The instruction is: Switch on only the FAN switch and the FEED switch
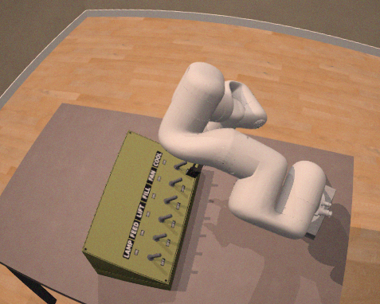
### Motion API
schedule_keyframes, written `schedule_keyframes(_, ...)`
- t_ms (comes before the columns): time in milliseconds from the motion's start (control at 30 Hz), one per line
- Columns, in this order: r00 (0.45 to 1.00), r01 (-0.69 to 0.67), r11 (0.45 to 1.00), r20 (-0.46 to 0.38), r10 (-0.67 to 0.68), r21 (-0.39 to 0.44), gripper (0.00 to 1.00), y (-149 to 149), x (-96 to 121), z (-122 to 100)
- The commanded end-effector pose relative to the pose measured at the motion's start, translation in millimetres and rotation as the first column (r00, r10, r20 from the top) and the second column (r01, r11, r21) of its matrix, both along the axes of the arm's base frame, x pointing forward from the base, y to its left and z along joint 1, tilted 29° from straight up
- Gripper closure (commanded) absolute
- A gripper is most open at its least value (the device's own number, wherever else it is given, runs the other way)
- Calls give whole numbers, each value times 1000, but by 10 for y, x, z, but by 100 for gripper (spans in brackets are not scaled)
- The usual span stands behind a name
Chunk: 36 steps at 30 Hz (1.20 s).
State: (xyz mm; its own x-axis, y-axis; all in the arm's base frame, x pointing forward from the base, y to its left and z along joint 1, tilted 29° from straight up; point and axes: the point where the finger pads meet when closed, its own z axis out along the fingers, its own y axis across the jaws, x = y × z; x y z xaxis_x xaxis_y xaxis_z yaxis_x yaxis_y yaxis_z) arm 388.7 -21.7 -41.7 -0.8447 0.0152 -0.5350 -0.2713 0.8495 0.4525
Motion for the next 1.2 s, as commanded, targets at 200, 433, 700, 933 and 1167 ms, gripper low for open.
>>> schedule_keyframes(200,1000,1,1000,2,-1,0,0,-221,78,-104)
schedule_keyframes(433,1000,1,1000,2,-1,0,0,-295,101,-144)
schedule_keyframes(700,1000,1,1000,2,-1,0,0,-298,102,-145)
schedule_keyframes(933,1000,1,1000,2,-1,0,0,-298,102,-145)
schedule_keyframes(1167,1000,1,1000,2,-1,0,0,-298,102,-145)
